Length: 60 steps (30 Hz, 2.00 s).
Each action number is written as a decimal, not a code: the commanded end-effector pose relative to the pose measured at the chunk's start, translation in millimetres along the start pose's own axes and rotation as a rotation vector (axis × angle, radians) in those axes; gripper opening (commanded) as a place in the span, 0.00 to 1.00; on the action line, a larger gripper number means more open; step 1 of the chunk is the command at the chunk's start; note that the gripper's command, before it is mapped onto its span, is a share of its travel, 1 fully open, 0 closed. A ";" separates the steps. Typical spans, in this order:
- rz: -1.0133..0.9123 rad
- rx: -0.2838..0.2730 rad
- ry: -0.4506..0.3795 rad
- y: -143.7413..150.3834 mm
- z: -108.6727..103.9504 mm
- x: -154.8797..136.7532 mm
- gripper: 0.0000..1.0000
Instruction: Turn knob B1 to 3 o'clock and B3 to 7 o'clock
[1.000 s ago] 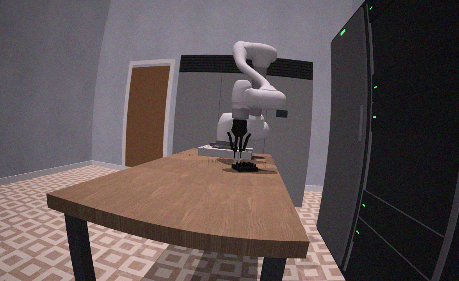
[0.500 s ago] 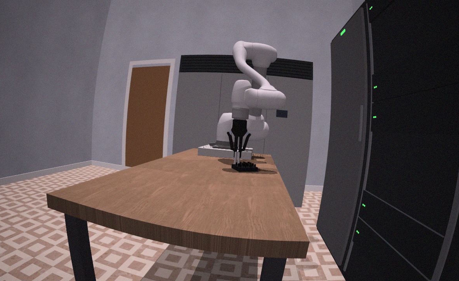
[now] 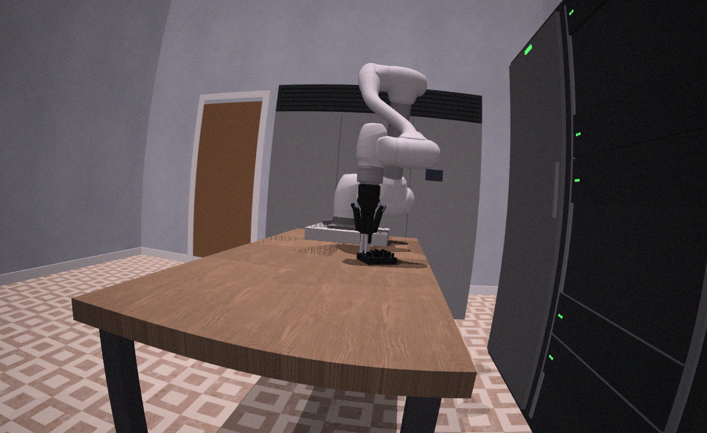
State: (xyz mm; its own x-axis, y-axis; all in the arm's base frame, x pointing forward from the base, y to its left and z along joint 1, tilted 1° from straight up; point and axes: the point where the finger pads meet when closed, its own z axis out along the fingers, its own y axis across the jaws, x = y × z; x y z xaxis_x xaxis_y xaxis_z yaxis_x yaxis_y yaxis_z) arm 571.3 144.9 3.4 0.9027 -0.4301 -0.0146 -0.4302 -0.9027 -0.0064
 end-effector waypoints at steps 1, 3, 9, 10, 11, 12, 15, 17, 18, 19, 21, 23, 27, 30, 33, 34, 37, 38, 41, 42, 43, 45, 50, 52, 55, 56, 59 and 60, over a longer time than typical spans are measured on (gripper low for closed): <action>0.088 -0.004 0.003 -0.1 -0.1 0.0 0.05; 0.140 -0.003 0.003 -0.1 -0.1 0.0 0.05; 0.238 -0.003 0.003 -0.1 -0.1 0.0 0.05; 0.261 -0.003 0.003 -0.1 -0.1 0.0 0.05; 0.284 -0.003 0.003 -0.1 -0.1 0.0 0.05; 0.307 -0.003 0.003 -0.1 -0.1 0.0 0.05; 0.371 -0.003 0.003 -0.1 -0.1 0.0 0.05; 0.411 -0.003 0.003 -0.1 -0.1 0.0 0.05; 0.430 -0.003 0.003 -0.1 -0.1 0.0 0.05; 0.449 -0.003 0.003 -0.1 -0.1 0.0 0.05; 0.483 -0.003 0.003 -0.1 -0.1 0.0 0.05; 0.483 -0.003 0.003 -0.1 -0.1 0.0 0.05; 0.545 -0.003 0.003 -0.1 -0.1 0.0 0.05; 0.584 -0.003 0.003 -0.1 -0.1 0.0 0.05; 0.616 -0.003 0.004 -0.1 -0.1 0.0 0.05; 0.625 -0.003 0.004 -0.1 -0.1 0.0 0.05; 0.649 -0.003 0.004 -0.1 -0.1 0.0 0.05; 0.655 -0.003 0.004 -0.1 -0.1 0.0 0.05; 0.661 -0.003 0.004 -0.1 -0.1 0.0 0.05; 0.666 -0.003 0.004 -0.1 -0.1 0.0 0.05; 0.671 -0.003 0.004 -0.1 -0.1 0.0 0.05; 0.679 -0.003 0.004 -0.1 -0.1 0.0 0.05; 0.689 -0.003 0.004 -0.1 -0.1 0.0 0.05; 0.690 -0.003 0.004 -0.1 -0.1 0.0 0.05; 0.691 -0.003 0.004 -0.1 -0.1 0.0 0.05; 0.691 -0.003 0.004 -0.1 -0.1 0.0 0.05; 0.691 -0.003 0.004 -0.1 -0.1 0.0 0.05; 0.691 -0.003 0.004 -0.1 -0.1 0.0 0.05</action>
State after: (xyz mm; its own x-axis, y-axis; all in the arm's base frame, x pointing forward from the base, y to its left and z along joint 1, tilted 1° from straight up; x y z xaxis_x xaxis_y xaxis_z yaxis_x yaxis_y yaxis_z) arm 571.3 145.0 3.5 0.4214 -0.9068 -0.0109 -0.9068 -0.4215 0.0057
